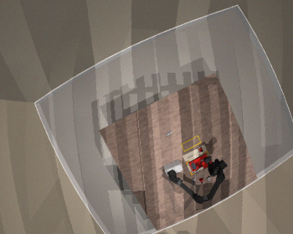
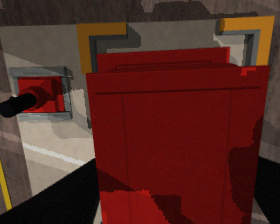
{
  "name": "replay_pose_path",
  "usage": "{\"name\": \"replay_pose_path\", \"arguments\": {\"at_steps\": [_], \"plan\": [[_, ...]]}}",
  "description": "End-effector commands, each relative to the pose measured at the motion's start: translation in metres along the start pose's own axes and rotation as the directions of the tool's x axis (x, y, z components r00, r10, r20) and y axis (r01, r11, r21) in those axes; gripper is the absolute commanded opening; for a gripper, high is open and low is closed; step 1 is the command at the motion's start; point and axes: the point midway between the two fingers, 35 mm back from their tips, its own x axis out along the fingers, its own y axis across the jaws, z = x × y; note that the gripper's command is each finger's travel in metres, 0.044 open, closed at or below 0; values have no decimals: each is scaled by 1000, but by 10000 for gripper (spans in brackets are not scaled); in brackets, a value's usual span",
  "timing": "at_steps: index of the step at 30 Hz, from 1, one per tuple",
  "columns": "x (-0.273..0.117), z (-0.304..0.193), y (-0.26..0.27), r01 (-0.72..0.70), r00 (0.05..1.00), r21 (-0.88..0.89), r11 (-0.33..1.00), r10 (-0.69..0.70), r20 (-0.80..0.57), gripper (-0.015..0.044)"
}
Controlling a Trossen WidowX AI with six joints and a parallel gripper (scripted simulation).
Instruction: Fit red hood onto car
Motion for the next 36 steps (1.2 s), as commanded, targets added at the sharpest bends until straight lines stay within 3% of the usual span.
{"name": "replay_pose_path", "arguments": {"at_steps": [1, 10, 36], "plan": [[12, -1, -1, 5, 1000, -7, 1000, -5, -5, 0], [46, -5, -4, 7, 1000, -7, 1000, -7, -5, 0], [47, -5, -3, 7, 1000, -7, 1000, -7, -5, 0]]}}
